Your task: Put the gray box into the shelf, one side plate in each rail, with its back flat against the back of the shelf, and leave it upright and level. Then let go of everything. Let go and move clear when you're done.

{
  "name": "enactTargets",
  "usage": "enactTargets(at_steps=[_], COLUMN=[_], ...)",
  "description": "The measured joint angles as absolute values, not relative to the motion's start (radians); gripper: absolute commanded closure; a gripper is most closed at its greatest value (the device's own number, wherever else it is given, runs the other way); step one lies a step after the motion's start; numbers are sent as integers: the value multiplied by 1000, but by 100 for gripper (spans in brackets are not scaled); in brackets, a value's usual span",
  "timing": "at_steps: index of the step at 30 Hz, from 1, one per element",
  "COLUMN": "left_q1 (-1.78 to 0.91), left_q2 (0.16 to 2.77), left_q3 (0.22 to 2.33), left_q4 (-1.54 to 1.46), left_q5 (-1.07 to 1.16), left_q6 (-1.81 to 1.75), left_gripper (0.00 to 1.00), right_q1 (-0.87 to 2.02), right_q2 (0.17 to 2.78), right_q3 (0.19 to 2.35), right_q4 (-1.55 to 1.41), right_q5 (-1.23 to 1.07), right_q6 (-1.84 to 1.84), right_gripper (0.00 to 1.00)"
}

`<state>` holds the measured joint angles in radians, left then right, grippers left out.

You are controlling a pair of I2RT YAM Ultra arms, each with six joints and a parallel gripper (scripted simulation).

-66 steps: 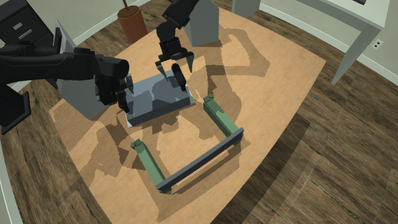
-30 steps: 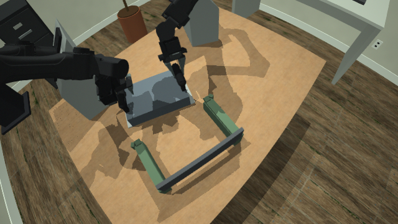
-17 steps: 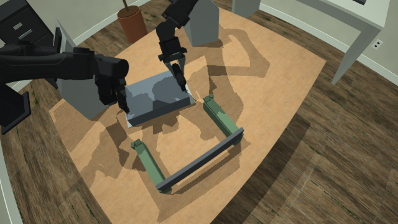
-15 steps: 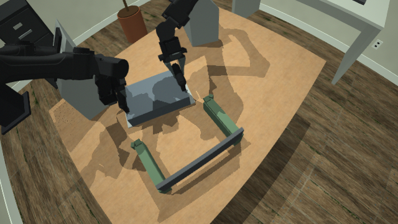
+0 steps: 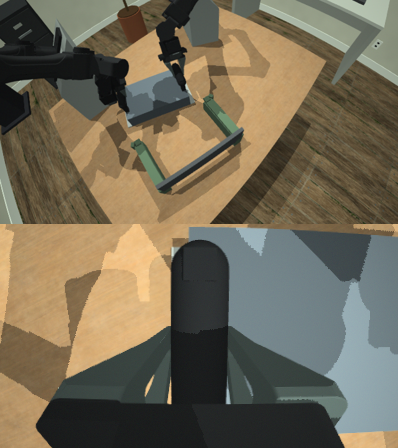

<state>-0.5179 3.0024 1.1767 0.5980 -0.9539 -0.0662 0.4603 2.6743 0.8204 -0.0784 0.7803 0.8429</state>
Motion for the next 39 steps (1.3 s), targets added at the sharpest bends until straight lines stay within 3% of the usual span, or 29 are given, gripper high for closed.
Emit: enactTargets(at_steps=[39], left_q1=[-548], left_q2=[2957], left_q3=[1176], left_q4=[484], left_q5=[-945], left_q6=[-149], left_gripper=[86], right_q1=[517], right_q2=[2632], right_q3=[842], right_q4=[-217], right_q5=[759], right_q6=[926], right_gripper=[86])
